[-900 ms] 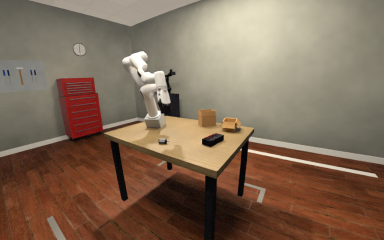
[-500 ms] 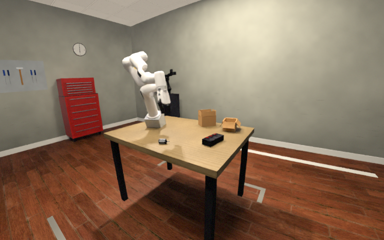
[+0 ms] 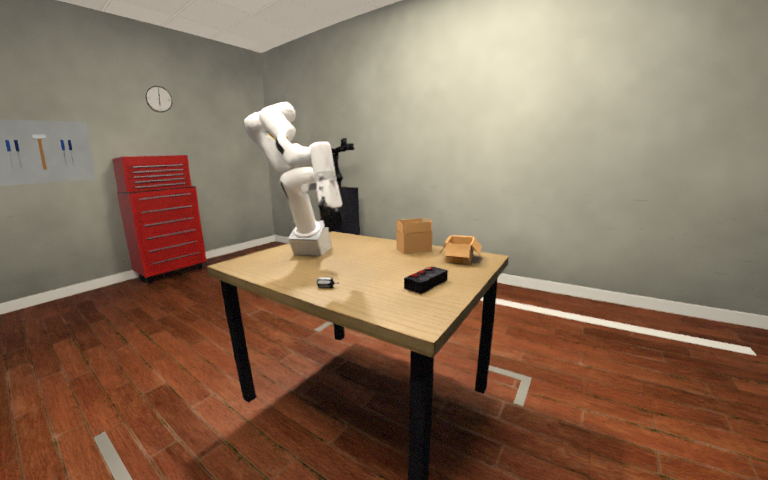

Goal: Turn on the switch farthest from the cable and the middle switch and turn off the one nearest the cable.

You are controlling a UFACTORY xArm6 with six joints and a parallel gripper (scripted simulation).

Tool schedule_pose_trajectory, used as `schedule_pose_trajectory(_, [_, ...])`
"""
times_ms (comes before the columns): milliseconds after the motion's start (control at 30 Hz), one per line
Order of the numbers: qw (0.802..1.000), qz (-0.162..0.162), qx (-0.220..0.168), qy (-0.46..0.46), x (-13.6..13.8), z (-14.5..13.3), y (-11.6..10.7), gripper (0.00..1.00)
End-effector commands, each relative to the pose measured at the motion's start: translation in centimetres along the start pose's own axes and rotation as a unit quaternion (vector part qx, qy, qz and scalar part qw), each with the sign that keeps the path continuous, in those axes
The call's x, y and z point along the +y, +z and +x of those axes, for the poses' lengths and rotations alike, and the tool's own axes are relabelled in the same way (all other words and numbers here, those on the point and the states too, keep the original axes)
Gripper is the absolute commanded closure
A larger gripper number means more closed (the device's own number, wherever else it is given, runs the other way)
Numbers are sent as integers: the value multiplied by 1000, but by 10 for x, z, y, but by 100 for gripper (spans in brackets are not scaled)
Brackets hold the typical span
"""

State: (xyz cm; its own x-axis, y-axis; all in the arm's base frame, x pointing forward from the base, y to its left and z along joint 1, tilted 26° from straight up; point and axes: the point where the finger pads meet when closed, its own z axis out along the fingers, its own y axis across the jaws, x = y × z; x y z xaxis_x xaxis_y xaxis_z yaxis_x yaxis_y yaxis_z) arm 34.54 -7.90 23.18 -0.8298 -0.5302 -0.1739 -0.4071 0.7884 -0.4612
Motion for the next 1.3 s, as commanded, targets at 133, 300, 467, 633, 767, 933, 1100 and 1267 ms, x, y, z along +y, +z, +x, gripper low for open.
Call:
schedule_pose_trajectory(133, [983,-10,8,-185,-11,-40,4,0])
schedule_pose_trajectory(300, [964,-15,11,-266,-13,-58,9,0])
schedule_pose_trajectory(467, [935,-21,14,-354,-15,-79,16,0])
schedule_pose_trajectory(633, [895,-28,16,-445,-14,-102,25,0])
schedule_pose_trajectory(767, [871,-31,17,-490,-13,-113,31,0])
schedule_pose_trajectory(933, [816,-38,18,-577,-9,-137,44,0])
schedule_pose_trajectory(1100, [753,-44,18,-657,-3,-160,58,0])
schedule_pose_trajectory(1267, [652,-53,16,-757,9,-191,81,0])
